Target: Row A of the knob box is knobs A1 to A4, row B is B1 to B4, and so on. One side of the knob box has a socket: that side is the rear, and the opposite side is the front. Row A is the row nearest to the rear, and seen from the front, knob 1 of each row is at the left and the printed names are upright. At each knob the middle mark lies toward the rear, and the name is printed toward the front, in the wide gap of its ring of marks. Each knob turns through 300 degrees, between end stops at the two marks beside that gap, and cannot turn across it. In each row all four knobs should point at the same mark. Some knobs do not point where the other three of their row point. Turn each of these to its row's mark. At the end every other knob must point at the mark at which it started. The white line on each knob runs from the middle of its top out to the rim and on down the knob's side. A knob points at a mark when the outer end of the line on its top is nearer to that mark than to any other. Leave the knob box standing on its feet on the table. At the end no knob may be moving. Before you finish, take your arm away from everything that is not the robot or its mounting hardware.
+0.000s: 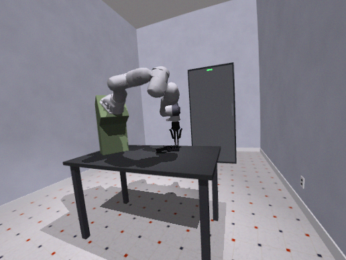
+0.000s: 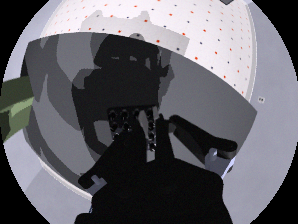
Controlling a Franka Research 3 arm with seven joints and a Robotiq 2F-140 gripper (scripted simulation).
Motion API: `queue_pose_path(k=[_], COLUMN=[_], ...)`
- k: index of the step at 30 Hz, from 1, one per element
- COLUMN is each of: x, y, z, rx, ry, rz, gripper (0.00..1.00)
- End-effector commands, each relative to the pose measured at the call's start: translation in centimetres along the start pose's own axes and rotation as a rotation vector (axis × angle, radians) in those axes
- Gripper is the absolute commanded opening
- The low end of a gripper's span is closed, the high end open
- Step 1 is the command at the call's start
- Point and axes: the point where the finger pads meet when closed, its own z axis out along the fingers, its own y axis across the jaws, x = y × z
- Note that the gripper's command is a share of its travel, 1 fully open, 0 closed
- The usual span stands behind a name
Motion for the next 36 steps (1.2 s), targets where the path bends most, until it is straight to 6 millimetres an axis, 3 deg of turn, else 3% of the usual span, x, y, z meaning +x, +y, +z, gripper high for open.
queue_pose_path(k=[1, 9, 10, 36], x=[-0.1, -0.1, -0.1, -0.1], y=[-0.05, -0.05, -0.05, -0.05], z=[0.2, 0.2, 0.2, 0.2], rx=[0.001, 0.001, 0.001, 0.001], ry=[0.0, 0.0, 0.0, 0.0], rz=[-0.003, -0.003, -0.003, -0.003], gripper=[0.12, 0.12, 0.05, 0.05])
